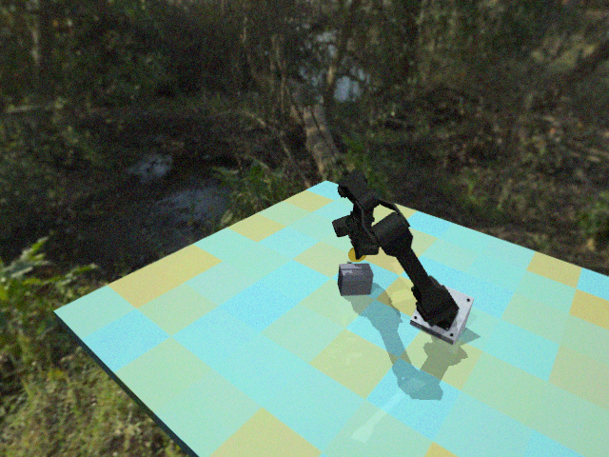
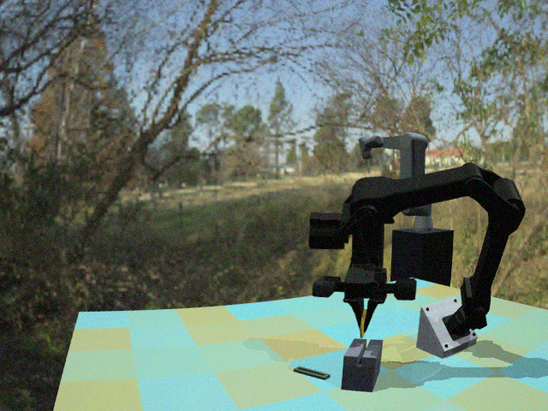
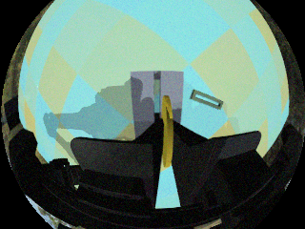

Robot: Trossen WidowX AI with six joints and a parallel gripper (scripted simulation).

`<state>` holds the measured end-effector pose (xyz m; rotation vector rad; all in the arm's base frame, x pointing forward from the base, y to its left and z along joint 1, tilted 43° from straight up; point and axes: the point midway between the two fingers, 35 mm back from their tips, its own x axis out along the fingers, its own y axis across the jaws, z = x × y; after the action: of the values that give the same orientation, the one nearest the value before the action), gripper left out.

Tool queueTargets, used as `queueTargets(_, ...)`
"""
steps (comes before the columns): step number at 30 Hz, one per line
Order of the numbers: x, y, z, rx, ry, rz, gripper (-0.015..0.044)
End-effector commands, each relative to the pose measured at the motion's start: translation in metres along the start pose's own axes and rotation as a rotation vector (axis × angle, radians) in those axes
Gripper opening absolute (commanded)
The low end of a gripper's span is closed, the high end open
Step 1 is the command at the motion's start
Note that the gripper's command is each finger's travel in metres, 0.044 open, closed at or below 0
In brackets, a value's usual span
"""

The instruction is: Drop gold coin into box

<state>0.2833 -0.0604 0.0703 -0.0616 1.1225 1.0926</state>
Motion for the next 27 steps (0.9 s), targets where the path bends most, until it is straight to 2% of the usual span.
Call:
queueTargets(1, -0.001, -0.002, 0.000, 0.000, -0.001, -0.001, 0.0000)
queueTargets(27, 0.002, 0.005, 0.000, 0.003, 0.001, -0.003, 0.0000)
